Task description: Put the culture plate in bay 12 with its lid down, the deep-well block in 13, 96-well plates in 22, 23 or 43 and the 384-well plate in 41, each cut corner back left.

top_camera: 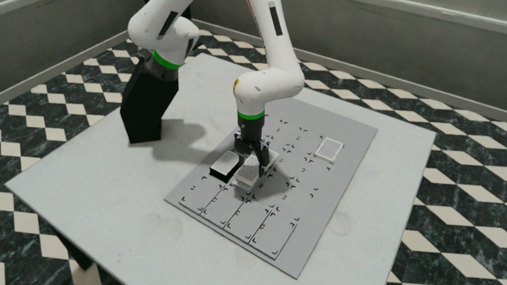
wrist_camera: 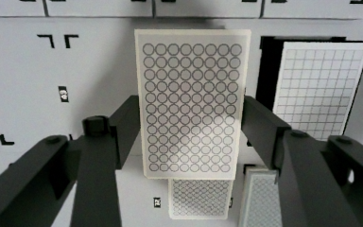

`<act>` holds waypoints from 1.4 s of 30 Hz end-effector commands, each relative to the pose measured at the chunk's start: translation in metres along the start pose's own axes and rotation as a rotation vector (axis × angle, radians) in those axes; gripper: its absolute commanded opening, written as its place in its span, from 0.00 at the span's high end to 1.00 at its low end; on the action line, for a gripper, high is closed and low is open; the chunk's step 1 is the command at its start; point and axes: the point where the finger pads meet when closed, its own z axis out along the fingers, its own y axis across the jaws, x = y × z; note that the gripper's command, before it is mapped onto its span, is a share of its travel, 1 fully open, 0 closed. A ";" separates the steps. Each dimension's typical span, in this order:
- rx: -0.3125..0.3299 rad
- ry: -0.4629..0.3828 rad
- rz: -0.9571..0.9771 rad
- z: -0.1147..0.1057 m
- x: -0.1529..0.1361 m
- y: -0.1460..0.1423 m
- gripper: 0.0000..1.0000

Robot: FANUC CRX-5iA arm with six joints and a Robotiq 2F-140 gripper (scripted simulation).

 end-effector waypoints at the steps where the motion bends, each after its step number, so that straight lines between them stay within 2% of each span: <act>1: 0.001 0.001 0.000 -0.001 0.000 -0.007 0.90; 42: 0.001 0.001 0.000 -0.001 -0.002 -0.105 0.90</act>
